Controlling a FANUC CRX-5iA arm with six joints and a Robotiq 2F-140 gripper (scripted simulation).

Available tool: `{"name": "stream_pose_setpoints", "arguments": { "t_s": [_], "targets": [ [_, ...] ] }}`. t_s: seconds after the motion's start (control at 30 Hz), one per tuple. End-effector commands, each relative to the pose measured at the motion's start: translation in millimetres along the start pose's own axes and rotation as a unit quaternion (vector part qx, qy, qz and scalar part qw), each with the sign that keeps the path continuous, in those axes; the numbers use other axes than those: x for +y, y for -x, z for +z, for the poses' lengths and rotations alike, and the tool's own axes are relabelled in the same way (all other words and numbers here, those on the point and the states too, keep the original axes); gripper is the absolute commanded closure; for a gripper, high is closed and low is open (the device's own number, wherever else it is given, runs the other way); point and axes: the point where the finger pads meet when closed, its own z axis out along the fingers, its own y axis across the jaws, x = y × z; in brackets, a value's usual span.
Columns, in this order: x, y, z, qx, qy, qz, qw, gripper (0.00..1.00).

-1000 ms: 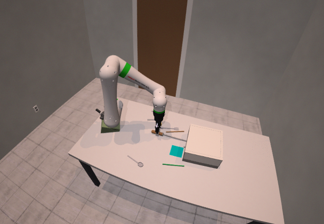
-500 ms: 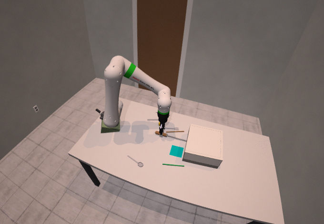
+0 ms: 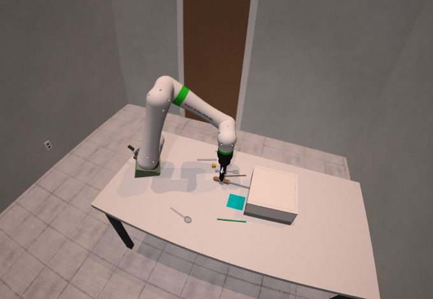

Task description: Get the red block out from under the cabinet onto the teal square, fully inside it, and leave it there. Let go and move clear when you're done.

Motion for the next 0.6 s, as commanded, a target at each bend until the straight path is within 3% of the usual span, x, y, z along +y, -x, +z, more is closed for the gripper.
{"name": "stream_pose_setpoints", "arguments": {
  "t_s": [0.0, 0.57],
  "targets": [
    [0, -11, 0, 0.000, 0.000, 0.000, 1.000, 1.00],
    [0, -55, 0, 0.000, 0.000, 0.000, 1.000, 1.00]
  ]
}}
